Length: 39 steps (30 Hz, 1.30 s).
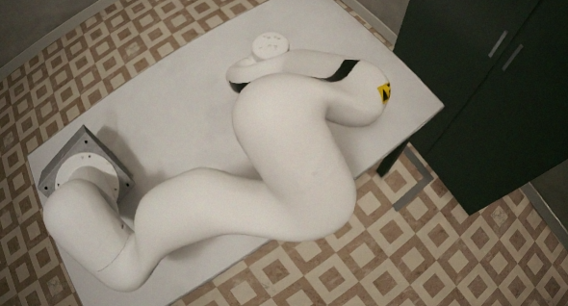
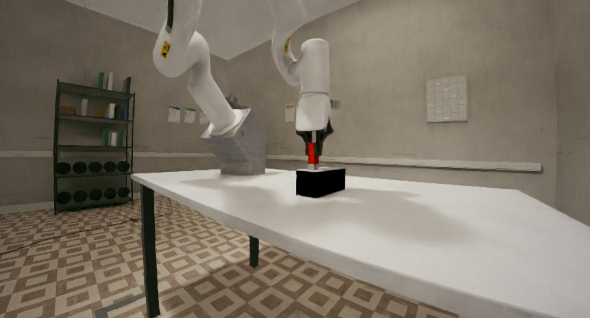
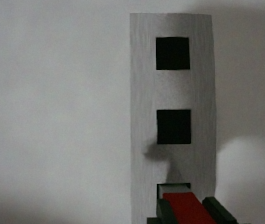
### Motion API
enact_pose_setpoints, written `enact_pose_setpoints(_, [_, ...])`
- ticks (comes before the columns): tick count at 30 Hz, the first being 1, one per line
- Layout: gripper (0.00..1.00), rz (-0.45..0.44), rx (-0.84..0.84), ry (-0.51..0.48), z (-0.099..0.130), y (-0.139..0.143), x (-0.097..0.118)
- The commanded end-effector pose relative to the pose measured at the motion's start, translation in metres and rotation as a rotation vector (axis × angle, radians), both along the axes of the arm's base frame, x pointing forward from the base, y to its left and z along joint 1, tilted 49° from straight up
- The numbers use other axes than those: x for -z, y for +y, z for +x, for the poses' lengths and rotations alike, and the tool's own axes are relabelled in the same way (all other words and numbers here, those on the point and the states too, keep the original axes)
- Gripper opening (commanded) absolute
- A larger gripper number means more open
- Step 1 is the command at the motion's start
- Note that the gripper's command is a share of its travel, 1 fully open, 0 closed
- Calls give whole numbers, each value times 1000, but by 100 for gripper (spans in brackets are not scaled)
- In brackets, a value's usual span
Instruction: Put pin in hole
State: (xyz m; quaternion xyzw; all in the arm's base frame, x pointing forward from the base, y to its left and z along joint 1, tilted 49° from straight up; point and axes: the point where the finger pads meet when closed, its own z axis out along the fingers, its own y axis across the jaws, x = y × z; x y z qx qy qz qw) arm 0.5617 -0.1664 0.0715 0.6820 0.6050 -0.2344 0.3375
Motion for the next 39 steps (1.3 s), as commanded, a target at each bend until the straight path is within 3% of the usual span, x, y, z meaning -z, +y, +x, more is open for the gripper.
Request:
enact_pose_setpoints(1, [0, 0, -1, -1, 1, 0, 0])
enact_pose_setpoints(39, [0, 0, -1, -1, 2, -3, 2])
